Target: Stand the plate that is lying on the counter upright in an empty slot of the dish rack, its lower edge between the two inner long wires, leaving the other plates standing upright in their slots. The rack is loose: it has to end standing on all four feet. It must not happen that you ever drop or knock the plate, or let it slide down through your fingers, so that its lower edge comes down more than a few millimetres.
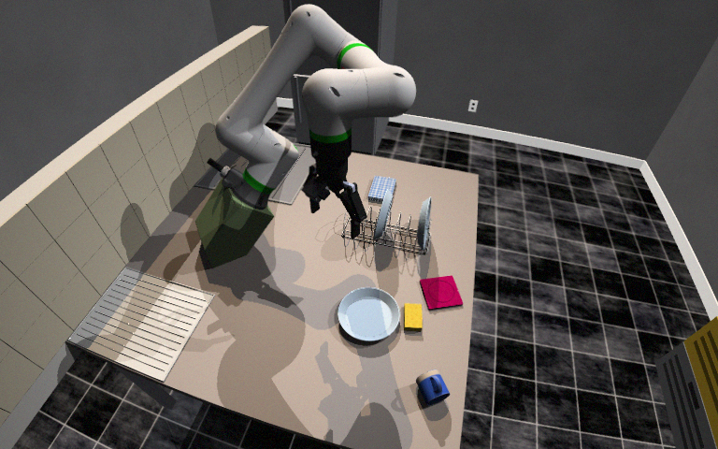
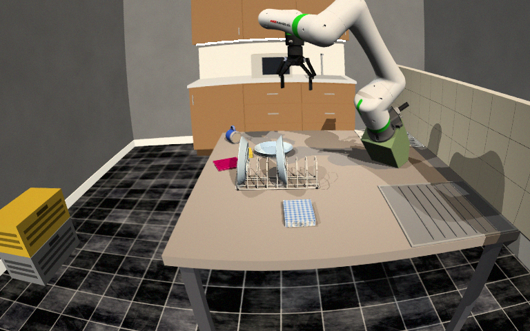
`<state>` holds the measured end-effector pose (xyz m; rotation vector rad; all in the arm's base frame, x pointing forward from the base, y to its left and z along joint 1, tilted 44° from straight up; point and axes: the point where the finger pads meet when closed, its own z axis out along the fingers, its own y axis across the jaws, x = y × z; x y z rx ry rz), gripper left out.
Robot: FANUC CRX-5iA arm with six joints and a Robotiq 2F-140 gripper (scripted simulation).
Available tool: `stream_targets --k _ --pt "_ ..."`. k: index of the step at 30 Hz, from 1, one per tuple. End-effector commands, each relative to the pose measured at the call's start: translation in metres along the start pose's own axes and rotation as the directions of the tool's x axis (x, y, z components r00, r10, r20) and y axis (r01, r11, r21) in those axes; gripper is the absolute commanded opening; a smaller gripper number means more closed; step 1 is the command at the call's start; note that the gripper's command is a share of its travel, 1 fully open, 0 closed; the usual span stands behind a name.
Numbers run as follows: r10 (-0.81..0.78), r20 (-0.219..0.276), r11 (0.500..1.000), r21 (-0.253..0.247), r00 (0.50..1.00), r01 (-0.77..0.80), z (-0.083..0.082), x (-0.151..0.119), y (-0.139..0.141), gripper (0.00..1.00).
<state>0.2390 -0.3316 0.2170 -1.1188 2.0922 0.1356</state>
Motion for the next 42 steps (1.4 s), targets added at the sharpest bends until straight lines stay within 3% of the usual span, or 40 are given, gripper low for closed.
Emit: stream_targets --k 1,10,23,25,40,42 --pt "0.000 -0.001 1.000 0.006 1.000 0.000 0.001 0.000 0.000 1.00" --pt "0.000 -0.001 0.999 0.040 1.000 0.000 0.011 0.000 0.000 1.00" --pt "0.000 -0.001 0.985 0.172 1.000 0.000 0.050 0.000 0.000 1.00" --pt "0.000 -0.001 0.985 0.172 1.000 0.000 0.050 0.000 0.000 1.00" --pt "0.000 -0.001 0.914 0.406 1.000 0.001 0.123 0.000 0.000 1.00" --pt "0.000 -0.001 0.914 0.406 1.000 0.001 0.123 0.000 0.000 1.00"
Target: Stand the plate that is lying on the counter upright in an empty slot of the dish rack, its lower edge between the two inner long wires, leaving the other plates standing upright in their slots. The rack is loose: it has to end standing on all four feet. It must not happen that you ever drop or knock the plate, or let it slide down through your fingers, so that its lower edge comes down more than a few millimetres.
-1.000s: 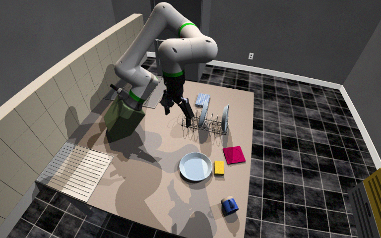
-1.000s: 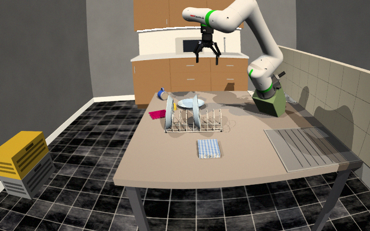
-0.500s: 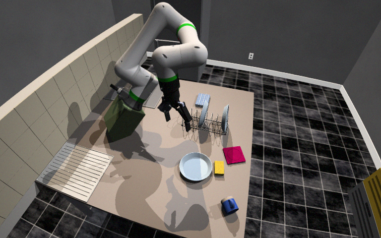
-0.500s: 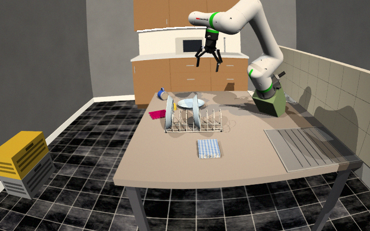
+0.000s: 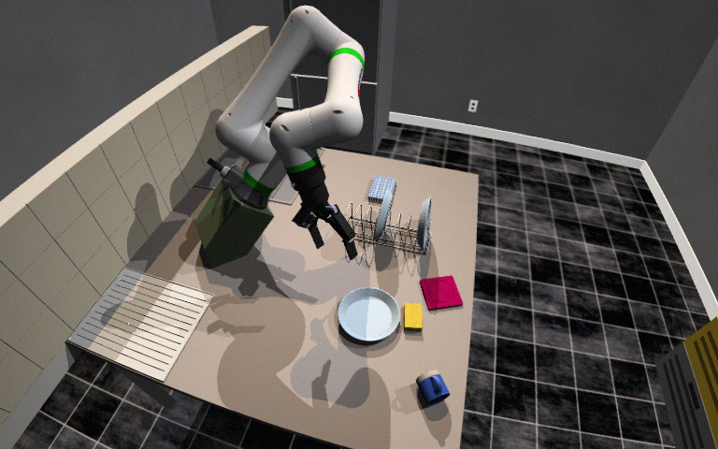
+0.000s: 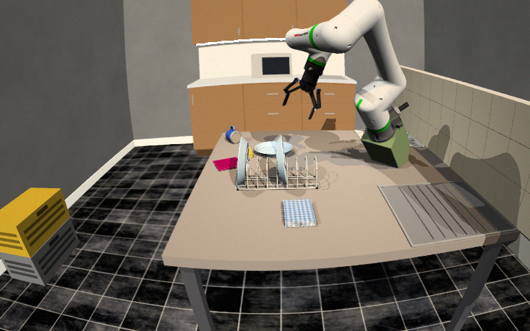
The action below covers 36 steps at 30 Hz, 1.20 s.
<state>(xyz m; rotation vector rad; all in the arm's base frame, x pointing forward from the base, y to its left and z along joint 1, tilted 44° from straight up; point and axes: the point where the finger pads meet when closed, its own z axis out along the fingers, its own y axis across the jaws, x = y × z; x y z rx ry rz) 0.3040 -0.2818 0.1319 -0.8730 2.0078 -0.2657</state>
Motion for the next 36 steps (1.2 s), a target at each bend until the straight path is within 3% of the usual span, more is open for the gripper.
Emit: stream_targets --k 1,8,15,27,36 --pt "-0.005 0.001 0.999 0.042 1.000 0.005 0.010 0.000 0.003 1.00" --pt "-0.005 0.001 0.987 0.162 1.000 0.005 0.044 0.000 0.017 1.00" --pt "-0.005 0.001 0.970 0.242 1.000 0.005 0.066 0.000 0.026 1.00" --pt "-0.005 0.001 0.952 0.305 1.000 0.004 0.084 0.000 0.034 1.00" --pt "-0.005 0.002 0.946 0.326 1.000 0.004 0.090 0.000 0.036 1.00"
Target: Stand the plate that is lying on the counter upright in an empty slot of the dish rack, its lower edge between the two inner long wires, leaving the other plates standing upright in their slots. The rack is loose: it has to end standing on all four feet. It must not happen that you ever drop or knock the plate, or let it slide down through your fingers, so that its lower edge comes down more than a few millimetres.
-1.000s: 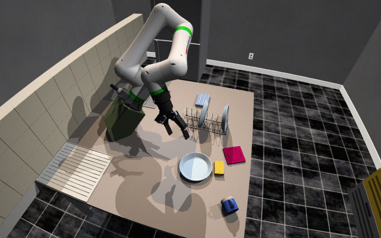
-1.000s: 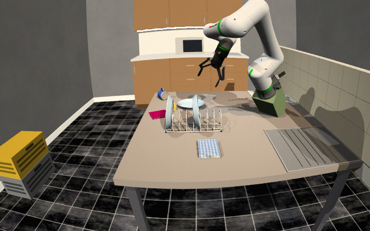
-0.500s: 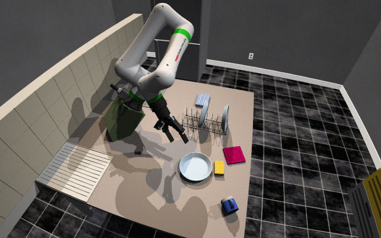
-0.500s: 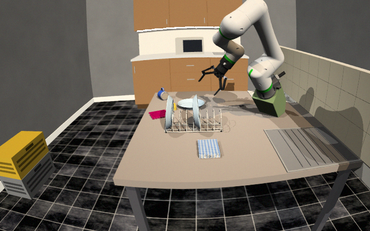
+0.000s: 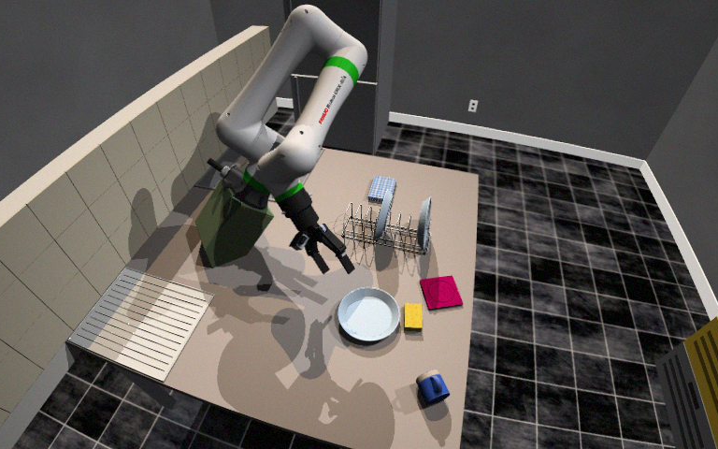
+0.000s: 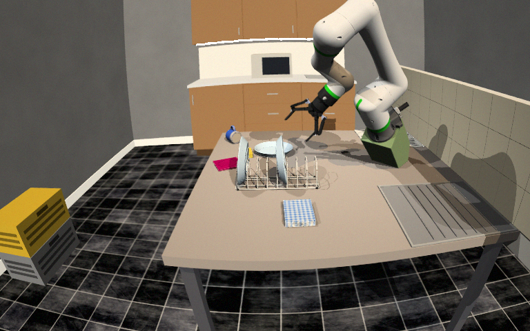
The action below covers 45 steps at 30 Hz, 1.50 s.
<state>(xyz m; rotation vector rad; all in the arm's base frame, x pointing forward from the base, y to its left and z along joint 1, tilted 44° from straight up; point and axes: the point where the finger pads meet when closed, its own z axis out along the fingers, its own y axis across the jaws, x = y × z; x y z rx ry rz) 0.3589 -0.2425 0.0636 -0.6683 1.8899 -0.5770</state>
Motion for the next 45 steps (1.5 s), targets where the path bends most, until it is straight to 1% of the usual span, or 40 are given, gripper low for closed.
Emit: stream_targets --k 1,12,13,45 --pt "-0.001 0.000 1.000 0.006 1.000 0.001 0.0010 0.0003 0.0007 1.00" --pt "-0.001 -0.001 1.000 0.013 1.000 0.001 0.0024 0.0004 0.0019 1.00" --pt "-0.001 -0.001 1.000 0.013 1.000 0.001 0.0024 0.0004 0.0019 0.24" --pt "-0.001 -0.001 1.000 0.013 1.000 0.001 0.0024 0.0004 0.0019 0.24"
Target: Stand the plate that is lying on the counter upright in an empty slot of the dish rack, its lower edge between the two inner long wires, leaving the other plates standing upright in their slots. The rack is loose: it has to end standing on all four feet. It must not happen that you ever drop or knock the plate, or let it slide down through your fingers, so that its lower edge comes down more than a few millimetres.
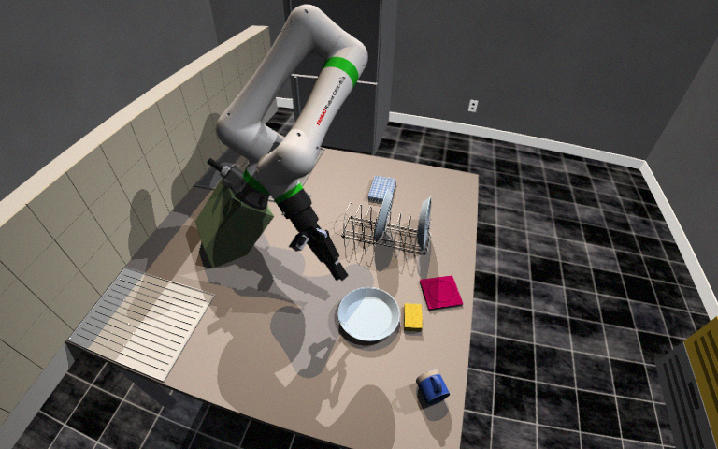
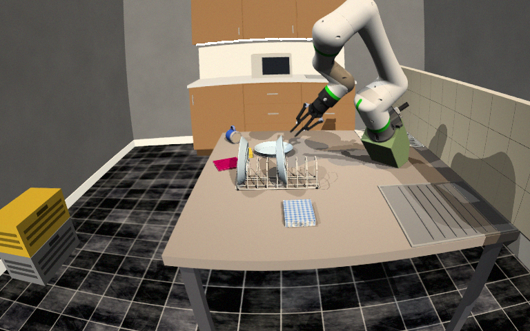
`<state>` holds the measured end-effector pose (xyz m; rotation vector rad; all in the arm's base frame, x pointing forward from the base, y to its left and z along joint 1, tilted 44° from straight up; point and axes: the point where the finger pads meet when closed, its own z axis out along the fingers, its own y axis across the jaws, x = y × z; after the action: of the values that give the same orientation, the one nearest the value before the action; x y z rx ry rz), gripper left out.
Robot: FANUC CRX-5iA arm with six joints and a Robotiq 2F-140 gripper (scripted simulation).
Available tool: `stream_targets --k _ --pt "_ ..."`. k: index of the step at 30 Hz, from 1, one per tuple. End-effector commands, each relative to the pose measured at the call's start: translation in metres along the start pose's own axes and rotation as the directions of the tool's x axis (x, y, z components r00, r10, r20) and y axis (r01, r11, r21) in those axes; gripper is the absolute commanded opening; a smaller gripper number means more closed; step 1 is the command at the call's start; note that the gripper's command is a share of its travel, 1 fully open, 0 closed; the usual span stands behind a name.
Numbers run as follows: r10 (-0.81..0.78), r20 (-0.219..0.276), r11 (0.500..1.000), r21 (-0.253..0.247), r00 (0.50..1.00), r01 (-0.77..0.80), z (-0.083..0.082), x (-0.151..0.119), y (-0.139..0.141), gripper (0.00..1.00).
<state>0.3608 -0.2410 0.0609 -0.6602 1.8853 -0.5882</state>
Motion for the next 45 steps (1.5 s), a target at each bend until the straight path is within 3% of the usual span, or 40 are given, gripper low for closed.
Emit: stream_targets --k 1,21,45 --pt "-0.001 0.000 1.000 0.001 1.000 0.001 0.000 0.000 -0.001 0.24" --pt "-0.001 0.000 1.000 0.001 1.000 0.001 0.010 0.000 0.009 0.24" --pt "-0.001 0.000 1.000 0.001 1.000 0.001 0.045 0.000 0.041 0.24"
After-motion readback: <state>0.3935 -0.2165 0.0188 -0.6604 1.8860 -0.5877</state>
